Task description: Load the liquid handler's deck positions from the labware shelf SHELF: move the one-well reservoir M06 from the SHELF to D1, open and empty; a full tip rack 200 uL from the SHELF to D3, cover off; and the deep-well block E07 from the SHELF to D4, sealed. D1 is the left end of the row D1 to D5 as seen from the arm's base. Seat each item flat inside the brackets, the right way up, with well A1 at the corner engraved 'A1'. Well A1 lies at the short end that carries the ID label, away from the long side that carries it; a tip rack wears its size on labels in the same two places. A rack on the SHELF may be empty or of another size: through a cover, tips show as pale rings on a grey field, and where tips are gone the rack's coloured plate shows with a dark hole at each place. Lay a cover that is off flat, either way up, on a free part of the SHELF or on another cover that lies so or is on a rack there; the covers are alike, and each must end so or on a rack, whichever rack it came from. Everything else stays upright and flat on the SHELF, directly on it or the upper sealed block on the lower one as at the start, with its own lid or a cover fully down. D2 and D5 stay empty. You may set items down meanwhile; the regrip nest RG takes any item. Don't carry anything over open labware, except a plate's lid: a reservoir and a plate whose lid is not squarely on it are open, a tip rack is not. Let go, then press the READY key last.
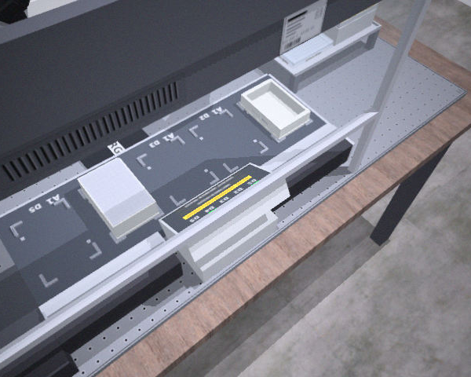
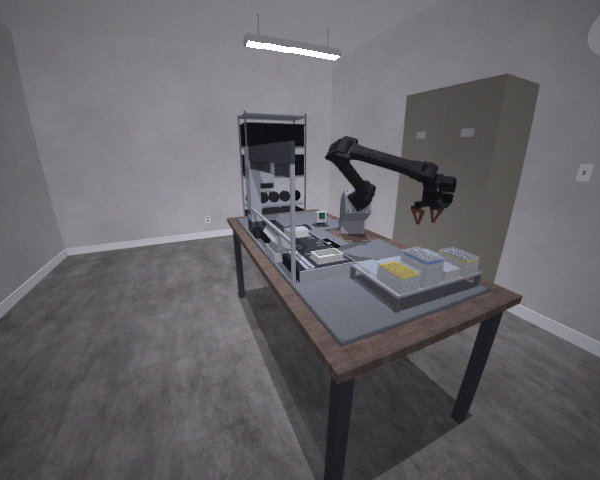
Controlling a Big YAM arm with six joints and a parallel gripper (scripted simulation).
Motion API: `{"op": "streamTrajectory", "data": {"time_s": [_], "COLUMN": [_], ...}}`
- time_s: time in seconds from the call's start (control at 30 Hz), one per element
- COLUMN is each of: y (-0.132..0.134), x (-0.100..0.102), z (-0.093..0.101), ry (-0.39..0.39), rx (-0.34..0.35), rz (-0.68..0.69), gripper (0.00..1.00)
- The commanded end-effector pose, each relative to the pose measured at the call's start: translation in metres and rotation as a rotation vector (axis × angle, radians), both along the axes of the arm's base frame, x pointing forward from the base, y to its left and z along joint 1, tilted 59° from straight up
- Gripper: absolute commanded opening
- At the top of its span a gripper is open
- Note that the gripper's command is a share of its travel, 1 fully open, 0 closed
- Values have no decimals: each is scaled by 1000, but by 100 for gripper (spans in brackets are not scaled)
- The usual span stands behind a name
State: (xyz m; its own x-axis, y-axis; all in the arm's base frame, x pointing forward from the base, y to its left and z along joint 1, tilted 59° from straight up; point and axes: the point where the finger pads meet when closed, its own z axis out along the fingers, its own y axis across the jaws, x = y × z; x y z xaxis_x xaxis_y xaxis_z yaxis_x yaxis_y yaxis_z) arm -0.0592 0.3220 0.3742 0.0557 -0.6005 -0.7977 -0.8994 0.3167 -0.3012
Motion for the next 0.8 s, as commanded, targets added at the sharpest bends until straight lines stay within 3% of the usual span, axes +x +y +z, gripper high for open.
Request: {"op": "streamTrajectory", "data": {"time_s": [0.0,0.77], "y": [14,69], "x": [-1,-7], "z": [27,100], "ry": [1,-11], "rx": [24,9], "rz": [4,4], "gripper": [100,100]}}
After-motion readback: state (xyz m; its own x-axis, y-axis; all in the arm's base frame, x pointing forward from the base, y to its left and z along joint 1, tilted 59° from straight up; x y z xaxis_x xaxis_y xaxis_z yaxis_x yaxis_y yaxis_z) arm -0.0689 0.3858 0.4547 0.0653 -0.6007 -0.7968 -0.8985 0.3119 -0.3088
